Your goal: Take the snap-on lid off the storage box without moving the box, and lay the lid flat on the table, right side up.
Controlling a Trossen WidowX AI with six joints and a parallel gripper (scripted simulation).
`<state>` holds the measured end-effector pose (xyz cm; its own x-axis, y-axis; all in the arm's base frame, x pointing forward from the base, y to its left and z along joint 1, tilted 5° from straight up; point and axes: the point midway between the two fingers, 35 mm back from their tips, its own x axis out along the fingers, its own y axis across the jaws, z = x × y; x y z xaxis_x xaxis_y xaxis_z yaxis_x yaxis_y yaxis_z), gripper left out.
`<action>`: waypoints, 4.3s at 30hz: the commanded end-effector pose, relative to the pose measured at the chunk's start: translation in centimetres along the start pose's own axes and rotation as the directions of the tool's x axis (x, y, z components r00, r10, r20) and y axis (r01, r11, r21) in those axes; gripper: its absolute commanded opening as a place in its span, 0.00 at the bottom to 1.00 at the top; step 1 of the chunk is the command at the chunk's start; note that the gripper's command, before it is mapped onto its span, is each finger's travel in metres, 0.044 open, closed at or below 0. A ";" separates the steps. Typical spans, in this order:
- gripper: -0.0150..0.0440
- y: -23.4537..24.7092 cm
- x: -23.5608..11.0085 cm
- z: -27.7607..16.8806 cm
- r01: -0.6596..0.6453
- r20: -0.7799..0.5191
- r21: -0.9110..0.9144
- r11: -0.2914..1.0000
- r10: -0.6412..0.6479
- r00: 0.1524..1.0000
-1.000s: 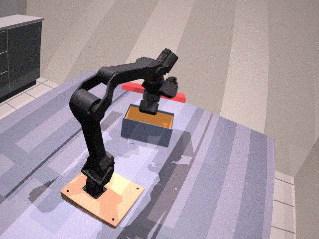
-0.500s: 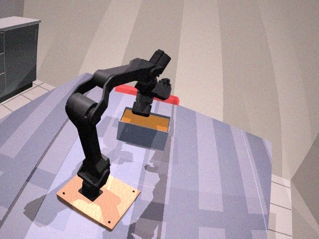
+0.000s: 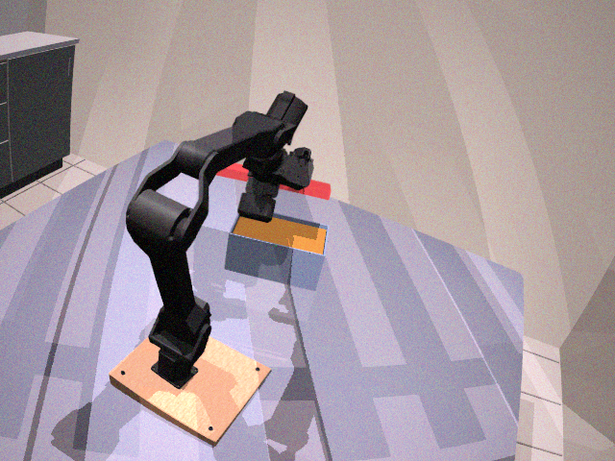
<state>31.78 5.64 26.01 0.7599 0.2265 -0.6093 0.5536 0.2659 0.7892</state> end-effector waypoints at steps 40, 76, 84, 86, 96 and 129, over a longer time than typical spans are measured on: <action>0.25 0.1 -0.5 -8.6 -0.015 -0.002 0.009 1.000 0.015 1.000; 0.25 0.0 -0.8 -15.8 -0.014 -0.006 0.014 1.000 0.014 1.000; 0.25 -0.1 -0.8 -17.4 -0.013 -0.007 0.016 1.000 0.013 1.000; 0.25 -0.1 -0.9 -17.8 -0.013 -0.007 0.016 1.000 0.013 1.000; 0.25 -0.1 -0.9 -19.8 -0.013 -0.009 0.017 1.000 0.013 1.000; 0.25 -0.2 -1.3 -26.3 -0.012 -0.012 0.022 1.000 0.012 1.000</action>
<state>21.94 29.32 24.17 0.7547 0.2391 -0.6110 0.5580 0.2560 0.7894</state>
